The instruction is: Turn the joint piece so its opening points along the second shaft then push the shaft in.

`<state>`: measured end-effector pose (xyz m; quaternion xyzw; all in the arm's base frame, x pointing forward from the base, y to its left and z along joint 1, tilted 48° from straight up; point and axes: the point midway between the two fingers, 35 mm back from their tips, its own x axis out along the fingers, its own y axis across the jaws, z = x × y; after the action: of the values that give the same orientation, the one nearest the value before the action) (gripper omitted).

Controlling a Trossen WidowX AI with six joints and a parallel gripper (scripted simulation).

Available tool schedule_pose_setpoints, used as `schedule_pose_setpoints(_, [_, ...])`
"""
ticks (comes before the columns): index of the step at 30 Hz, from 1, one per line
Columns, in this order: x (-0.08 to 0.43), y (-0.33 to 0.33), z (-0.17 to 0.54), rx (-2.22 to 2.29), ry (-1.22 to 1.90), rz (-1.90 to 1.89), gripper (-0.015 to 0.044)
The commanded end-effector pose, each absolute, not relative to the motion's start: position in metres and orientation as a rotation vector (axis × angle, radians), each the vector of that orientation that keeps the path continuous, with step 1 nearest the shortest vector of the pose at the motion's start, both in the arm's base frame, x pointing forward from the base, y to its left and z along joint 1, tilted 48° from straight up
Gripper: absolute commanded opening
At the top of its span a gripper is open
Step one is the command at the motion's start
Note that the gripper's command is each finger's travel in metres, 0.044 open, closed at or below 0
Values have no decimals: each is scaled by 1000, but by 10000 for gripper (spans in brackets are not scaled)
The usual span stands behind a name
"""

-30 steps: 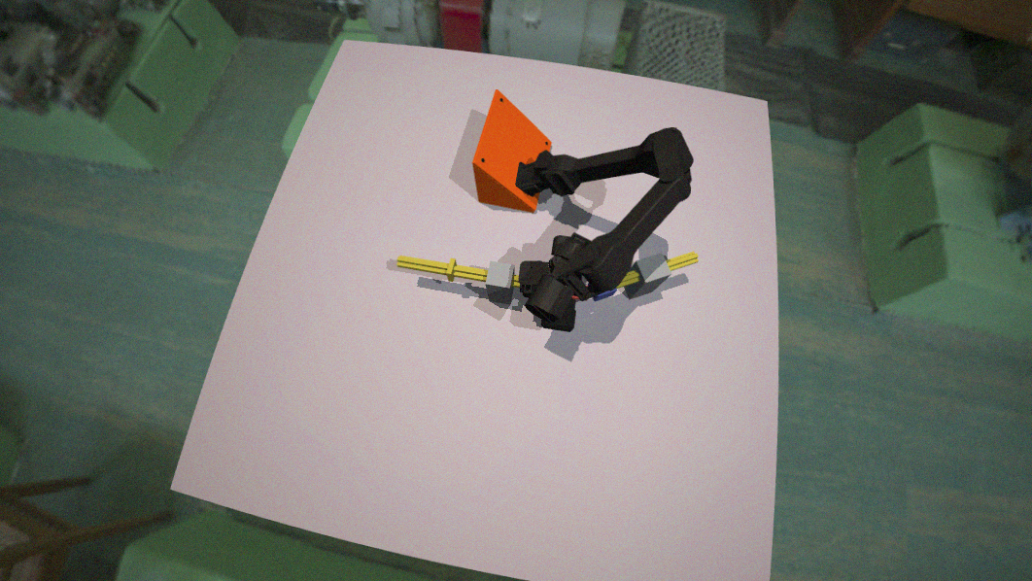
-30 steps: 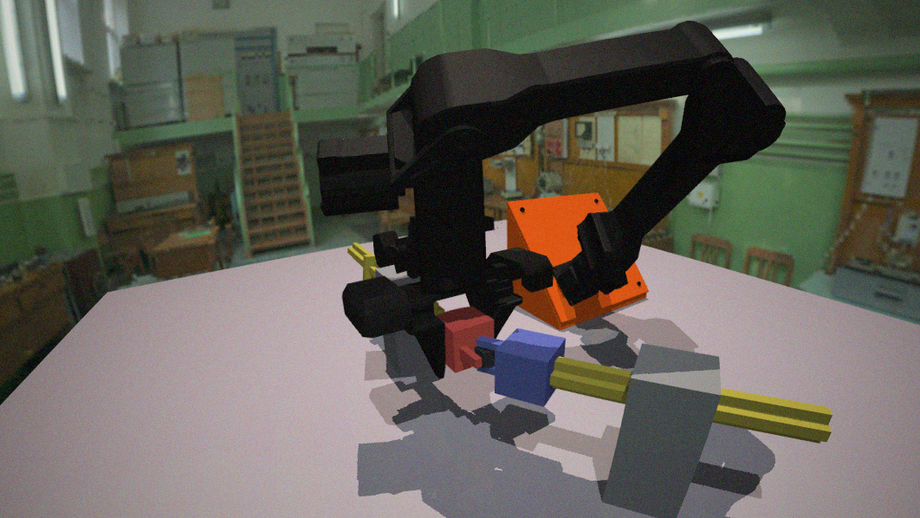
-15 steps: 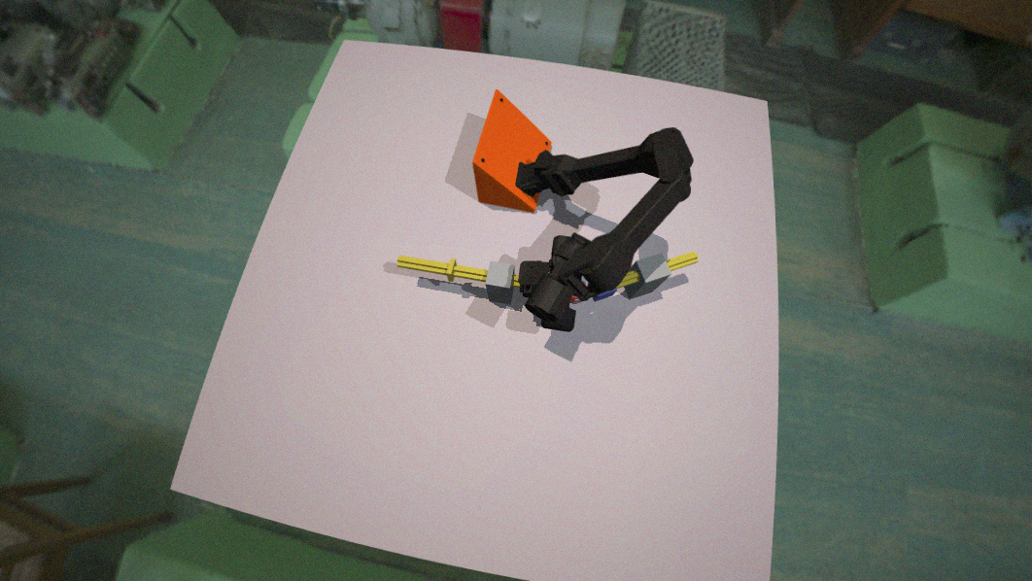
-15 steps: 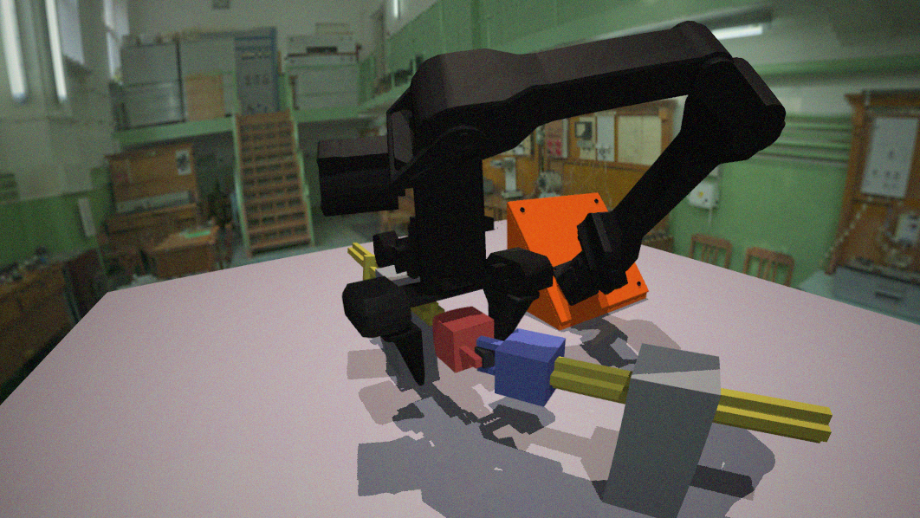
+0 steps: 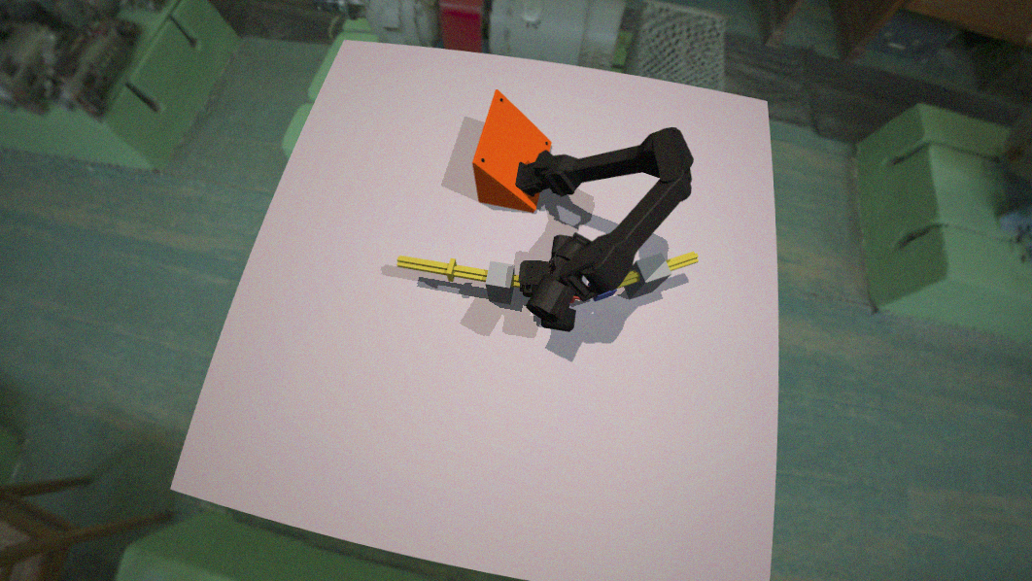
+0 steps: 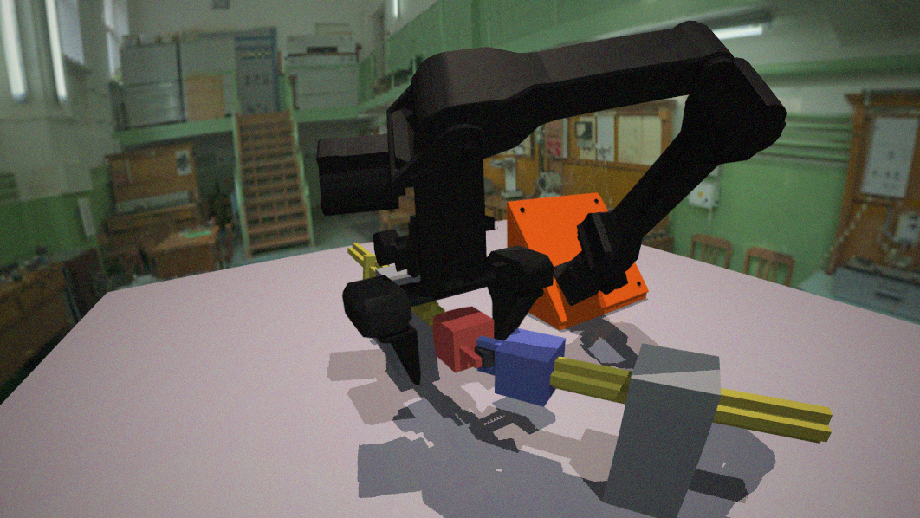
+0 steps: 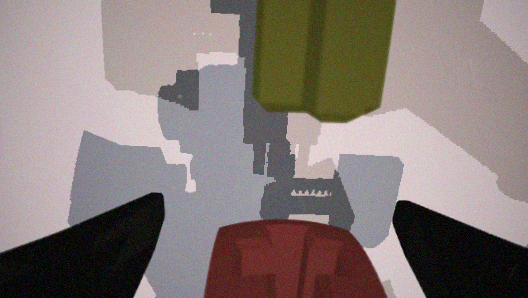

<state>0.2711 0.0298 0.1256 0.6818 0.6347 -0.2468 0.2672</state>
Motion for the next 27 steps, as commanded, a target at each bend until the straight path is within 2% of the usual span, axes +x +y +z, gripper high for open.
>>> schedule_pose_setpoints(1, [271,23,136,1780,1649,-741,440])
schedule_pose_setpoints(14, [269,12,150,1719,1559,-823,440])
schedule_pose_setpoints(27, [266,-42,195,1511,1423,-448,440])
